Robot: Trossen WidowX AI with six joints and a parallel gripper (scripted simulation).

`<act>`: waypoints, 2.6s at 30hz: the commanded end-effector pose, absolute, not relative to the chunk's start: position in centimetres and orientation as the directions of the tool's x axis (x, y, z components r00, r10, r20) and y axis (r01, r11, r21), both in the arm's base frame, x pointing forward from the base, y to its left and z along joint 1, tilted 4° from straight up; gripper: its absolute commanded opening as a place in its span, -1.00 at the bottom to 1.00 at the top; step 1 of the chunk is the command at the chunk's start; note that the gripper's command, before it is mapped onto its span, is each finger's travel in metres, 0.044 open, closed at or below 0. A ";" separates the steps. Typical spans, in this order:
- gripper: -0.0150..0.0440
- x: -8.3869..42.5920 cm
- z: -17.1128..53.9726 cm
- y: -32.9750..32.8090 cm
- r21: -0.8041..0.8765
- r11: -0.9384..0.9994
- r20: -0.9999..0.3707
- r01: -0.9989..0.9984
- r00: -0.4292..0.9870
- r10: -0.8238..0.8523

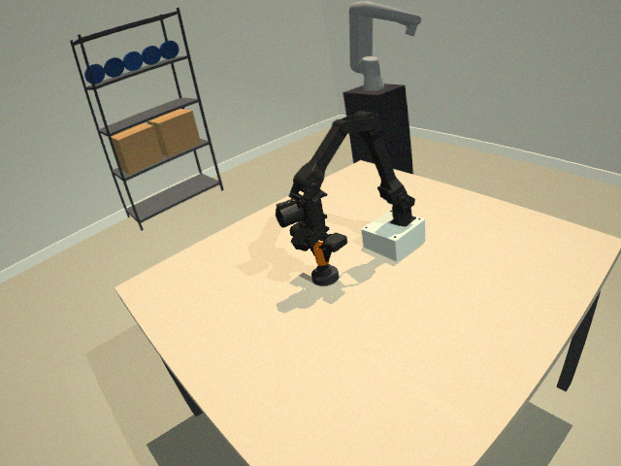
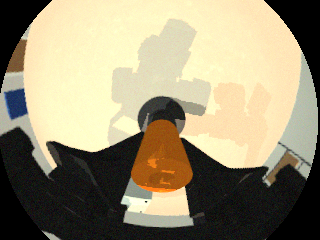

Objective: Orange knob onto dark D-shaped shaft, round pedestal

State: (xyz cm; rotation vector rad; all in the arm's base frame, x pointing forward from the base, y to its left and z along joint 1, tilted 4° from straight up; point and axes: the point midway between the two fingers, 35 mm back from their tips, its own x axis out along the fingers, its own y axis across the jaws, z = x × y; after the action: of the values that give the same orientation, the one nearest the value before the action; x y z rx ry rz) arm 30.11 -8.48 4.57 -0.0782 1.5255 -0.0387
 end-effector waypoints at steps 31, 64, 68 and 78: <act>-0.49 30.5 5.0 -8.5 -0.083 0.970 -0.996 -0.229 0.051 -0.073; -0.49 30.0 4.8 -8.4 -0.083 0.968 -0.996 -0.238 0.050 -0.073; -0.49 29.9 4.9 -8.3 -0.086 0.933 -0.996 -0.349 0.050 -0.073; -0.49 30.2 4.7 -8.4 -0.087 0.900 -0.996 -0.427 0.050 -0.073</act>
State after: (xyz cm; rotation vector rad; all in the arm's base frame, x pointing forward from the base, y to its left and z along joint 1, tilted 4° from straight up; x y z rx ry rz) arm 30.01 -8.39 4.72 -0.4014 1.5140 0.2715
